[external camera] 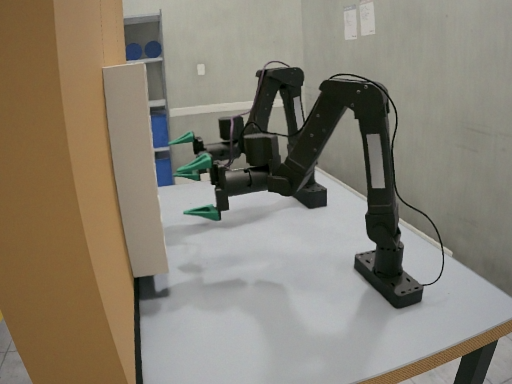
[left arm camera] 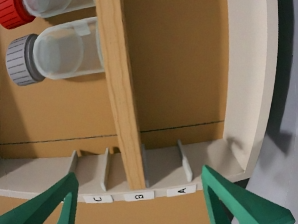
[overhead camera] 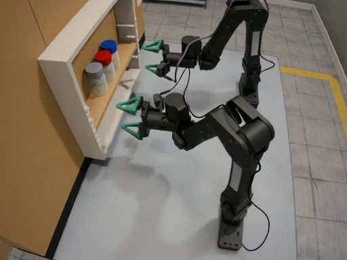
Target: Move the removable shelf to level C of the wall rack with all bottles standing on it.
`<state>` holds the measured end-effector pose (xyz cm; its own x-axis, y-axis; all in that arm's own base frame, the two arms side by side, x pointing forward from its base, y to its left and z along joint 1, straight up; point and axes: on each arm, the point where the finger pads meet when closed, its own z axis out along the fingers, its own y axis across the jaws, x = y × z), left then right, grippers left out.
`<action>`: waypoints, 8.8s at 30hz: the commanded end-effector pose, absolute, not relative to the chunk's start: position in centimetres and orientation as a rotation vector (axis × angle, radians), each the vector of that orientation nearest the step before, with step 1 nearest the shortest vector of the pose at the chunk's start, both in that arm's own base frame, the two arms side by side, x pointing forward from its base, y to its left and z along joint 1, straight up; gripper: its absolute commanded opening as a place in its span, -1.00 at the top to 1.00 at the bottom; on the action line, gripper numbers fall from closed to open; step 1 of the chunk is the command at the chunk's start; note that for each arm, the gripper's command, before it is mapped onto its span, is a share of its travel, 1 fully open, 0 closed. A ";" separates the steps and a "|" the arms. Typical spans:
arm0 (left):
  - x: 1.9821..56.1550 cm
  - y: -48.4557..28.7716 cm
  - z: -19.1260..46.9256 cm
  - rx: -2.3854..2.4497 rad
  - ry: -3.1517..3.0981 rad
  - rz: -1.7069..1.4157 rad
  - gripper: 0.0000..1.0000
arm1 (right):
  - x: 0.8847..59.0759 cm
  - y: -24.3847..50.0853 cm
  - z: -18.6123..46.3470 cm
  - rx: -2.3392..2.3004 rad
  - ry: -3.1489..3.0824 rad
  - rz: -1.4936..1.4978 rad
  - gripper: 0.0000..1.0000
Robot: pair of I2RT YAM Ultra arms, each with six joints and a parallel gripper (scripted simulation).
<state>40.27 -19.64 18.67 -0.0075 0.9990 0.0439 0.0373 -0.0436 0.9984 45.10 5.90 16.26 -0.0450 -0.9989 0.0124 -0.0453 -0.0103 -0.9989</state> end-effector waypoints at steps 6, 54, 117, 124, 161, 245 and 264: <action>40.6 -20.3 19.5 1.207 1.213 1.213 -1.00 | 45.4 6.4 16.9 -1.187 1.243 -1.243 -1.00; 46.1 -20.3 19.5 1.207 1.213 1.213 -1.00 | 50.8 6.1 16.9 -1.187 1.243 -1.243 -1.00; 49.9 -20.3 19.5 1.207 1.213 1.213 0.16 | 54.6 6.0 16.9 -1.187 1.243 -1.243 0.16; 49.9 -20.3 19.5 1.207 1.213 1.213 0.38 | 54.6 6.0 16.9 -1.187 1.243 -1.243 0.38; 49.9 -20.3 20.1 1.207 1.213 1.213 1.00 | 54.6 6.0 17.5 -1.187 1.243 -1.243 1.00; 49.9 -20.3 24.9 1.207 1.213 1.213 1.00 | 54.6 6.0 22.4 -1.187 1.243 -1.243 1.00; 49.9 -20.3 25.8 1.207 1.213 1.213 1.00 | 54.6 6.0 23.3 -1.187 1.243 -1.243 1.00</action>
